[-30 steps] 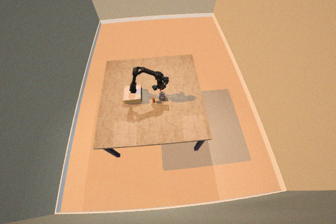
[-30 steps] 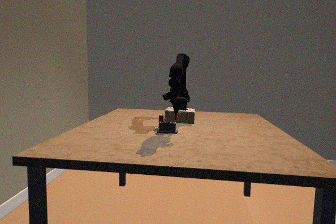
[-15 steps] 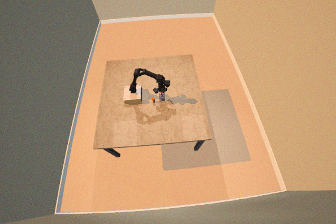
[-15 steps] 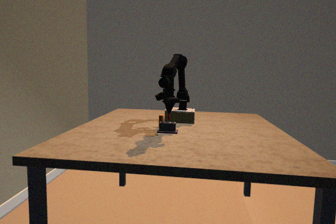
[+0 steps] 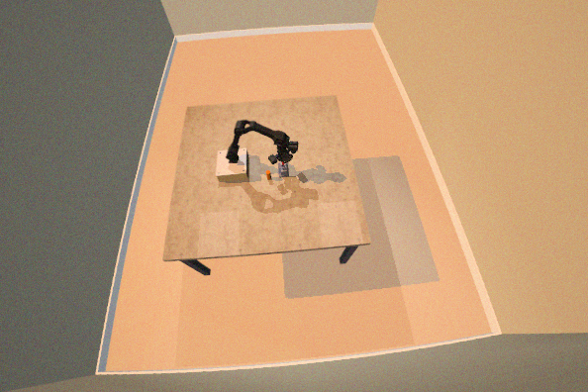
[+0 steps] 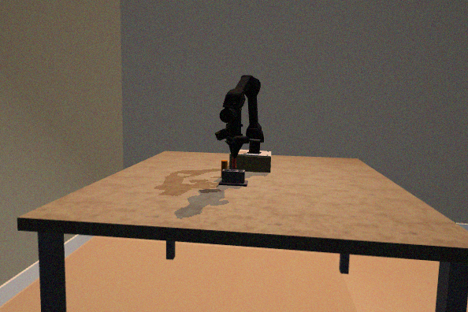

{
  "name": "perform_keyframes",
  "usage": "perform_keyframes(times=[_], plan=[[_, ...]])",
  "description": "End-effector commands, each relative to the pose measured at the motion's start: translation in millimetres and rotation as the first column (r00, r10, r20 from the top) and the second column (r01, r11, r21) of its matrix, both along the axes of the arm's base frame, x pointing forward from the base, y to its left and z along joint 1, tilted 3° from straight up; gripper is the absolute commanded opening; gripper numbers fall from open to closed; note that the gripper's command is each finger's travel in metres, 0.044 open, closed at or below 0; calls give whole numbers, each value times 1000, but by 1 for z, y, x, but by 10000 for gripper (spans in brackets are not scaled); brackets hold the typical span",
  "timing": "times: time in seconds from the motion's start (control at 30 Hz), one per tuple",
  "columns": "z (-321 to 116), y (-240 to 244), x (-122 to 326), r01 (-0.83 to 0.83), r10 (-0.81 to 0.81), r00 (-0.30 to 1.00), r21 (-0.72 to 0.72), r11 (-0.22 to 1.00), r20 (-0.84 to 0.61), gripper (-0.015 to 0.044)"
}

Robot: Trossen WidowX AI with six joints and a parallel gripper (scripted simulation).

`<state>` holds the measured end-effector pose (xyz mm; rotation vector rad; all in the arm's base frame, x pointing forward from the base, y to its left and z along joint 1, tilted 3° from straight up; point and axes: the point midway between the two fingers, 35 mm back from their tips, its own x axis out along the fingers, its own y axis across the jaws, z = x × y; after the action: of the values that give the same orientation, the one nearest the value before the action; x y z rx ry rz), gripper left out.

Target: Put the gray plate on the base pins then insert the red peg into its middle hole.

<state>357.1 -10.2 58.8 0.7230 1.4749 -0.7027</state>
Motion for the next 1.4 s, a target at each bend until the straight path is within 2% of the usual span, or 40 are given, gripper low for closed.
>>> perform_keyframes(times=[0.0, 1.37], plan=[[1, -1, 1, -5, 5, 1000, -3, 1000, 2, 0], [-16, -1, 2, -5, 5, 1000, -3, 1000, 2, 0]])
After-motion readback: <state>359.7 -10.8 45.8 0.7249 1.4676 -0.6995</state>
